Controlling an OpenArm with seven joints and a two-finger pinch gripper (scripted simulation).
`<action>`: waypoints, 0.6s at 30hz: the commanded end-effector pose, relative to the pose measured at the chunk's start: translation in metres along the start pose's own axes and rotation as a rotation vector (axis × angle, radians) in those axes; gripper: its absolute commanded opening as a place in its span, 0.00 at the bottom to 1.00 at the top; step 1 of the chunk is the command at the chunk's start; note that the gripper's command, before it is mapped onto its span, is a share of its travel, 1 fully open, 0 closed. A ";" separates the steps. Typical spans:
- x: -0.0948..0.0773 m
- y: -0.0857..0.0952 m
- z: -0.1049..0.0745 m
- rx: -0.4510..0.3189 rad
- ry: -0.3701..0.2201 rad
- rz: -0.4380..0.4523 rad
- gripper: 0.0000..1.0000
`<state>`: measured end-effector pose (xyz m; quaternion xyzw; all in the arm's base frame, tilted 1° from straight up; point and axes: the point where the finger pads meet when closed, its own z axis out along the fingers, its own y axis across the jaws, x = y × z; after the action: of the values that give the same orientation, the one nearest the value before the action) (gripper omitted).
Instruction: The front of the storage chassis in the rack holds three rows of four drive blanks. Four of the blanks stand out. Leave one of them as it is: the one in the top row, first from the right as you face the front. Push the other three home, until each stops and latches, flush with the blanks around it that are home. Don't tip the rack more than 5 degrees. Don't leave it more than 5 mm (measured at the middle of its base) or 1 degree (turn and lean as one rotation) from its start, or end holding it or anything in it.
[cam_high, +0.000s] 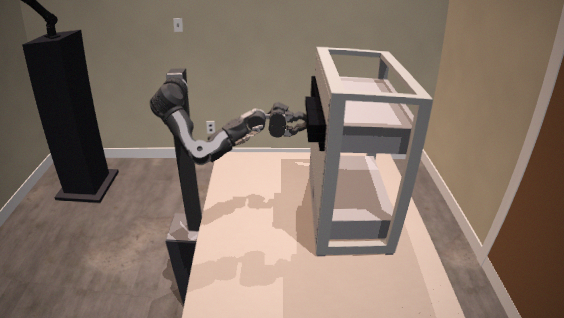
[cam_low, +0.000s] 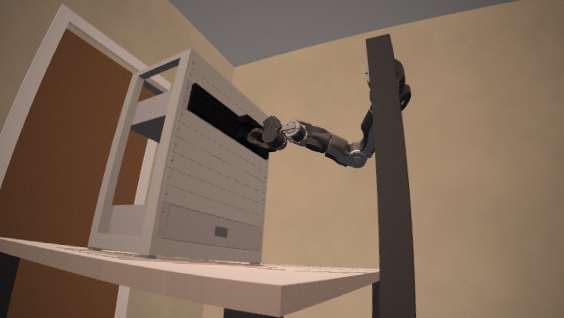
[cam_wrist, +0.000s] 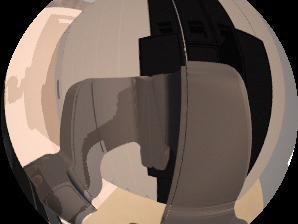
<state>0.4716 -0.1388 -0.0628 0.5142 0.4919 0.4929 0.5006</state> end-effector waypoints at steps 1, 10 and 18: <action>0.005 0.008 0.000 -0.025 0.017 -0.004 0.00; 0.005 0.009 0.007 -0.021 0.014 -0.004 0.00; 0.007 0.011 0.010 -0.025 0.017 -0.004 0.00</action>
<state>0.4814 -0.1389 -0.0625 0.5191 0.4921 0.4885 0.4997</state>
